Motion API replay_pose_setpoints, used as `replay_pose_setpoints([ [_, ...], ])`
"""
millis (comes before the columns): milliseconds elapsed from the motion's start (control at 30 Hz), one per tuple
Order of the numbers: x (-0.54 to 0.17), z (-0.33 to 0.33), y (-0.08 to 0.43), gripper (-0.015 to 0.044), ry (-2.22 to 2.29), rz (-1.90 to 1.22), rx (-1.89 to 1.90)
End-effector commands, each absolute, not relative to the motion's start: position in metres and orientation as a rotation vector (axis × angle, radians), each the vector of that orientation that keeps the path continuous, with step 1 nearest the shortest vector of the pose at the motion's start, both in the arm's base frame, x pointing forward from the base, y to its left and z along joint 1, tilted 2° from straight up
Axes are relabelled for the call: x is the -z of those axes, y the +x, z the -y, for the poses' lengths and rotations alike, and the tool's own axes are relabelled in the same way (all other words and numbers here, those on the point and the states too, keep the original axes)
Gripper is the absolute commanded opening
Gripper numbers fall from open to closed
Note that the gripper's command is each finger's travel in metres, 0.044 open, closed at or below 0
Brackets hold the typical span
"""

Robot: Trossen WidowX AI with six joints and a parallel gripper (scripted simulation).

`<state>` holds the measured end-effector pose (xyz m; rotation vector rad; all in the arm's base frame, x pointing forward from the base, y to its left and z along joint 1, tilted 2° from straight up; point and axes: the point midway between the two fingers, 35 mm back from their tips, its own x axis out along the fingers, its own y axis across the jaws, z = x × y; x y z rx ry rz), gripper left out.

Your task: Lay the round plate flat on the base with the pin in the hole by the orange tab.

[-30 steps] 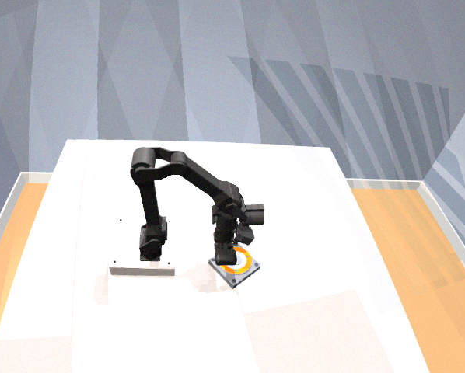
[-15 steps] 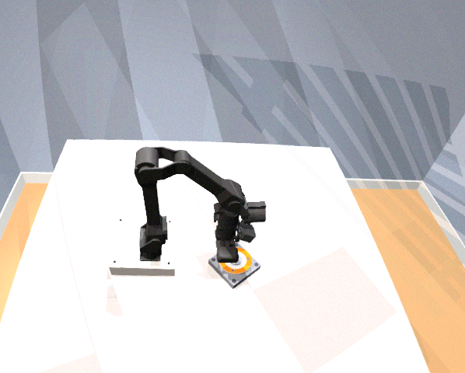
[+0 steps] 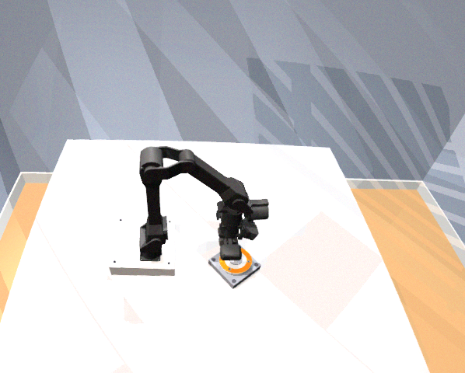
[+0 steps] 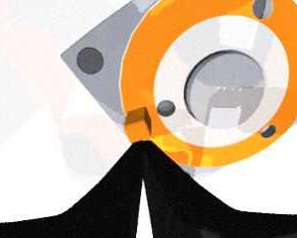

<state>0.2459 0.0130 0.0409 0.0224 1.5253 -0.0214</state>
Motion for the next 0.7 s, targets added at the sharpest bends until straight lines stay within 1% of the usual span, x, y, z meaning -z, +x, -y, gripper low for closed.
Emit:
replay_pose_setpoints([
  [0,-0.0408,-0.0185,0.2533,0.0,0.029,-1.517,0.009],
  [667,-0.0411,-0.0207,0.2577,0.0,0.029,-1.517,0.009],
])
